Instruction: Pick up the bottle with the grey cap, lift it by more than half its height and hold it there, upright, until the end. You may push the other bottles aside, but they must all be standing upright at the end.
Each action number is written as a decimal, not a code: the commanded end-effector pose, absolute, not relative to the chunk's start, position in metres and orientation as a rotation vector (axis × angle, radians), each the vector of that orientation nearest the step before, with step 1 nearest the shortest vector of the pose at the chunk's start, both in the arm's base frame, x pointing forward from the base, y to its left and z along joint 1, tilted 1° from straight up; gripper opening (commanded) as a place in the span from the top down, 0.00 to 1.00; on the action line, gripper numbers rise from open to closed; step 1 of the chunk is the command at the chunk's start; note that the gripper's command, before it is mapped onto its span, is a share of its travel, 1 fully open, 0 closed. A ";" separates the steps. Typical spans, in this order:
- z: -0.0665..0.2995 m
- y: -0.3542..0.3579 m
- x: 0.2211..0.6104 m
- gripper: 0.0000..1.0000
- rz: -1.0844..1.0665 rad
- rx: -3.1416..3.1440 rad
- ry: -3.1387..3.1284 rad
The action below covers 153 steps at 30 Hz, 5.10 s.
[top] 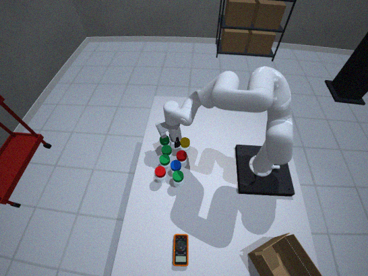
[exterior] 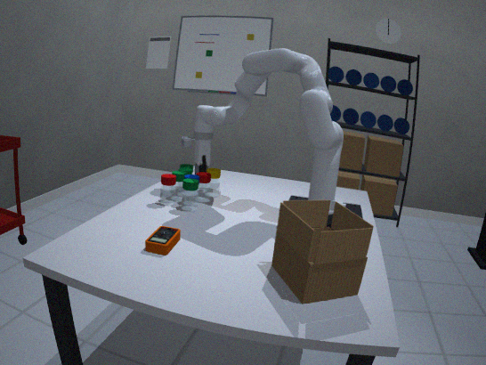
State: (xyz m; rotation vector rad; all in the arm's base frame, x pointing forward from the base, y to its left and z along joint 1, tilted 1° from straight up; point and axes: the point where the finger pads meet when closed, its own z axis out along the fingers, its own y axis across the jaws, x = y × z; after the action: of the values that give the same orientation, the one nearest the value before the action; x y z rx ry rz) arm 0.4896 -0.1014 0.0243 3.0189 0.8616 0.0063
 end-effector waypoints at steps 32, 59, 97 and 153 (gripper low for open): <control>0.055 -0.103 0.488 0.21 0.004 3.008 0.859; 0.058 -0.103 0.488 1.00 0.012 3.017 0.861; 0.058 -0.103 0.488 1.00 0.012 3.017 0.861; 0.098 -0.103 0.488 1.00 0.007 3.010 0.859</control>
State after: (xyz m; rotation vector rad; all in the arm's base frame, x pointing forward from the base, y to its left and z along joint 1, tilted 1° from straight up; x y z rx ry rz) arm 0.4868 -0.1023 0.0927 3.0187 0.8617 0.0068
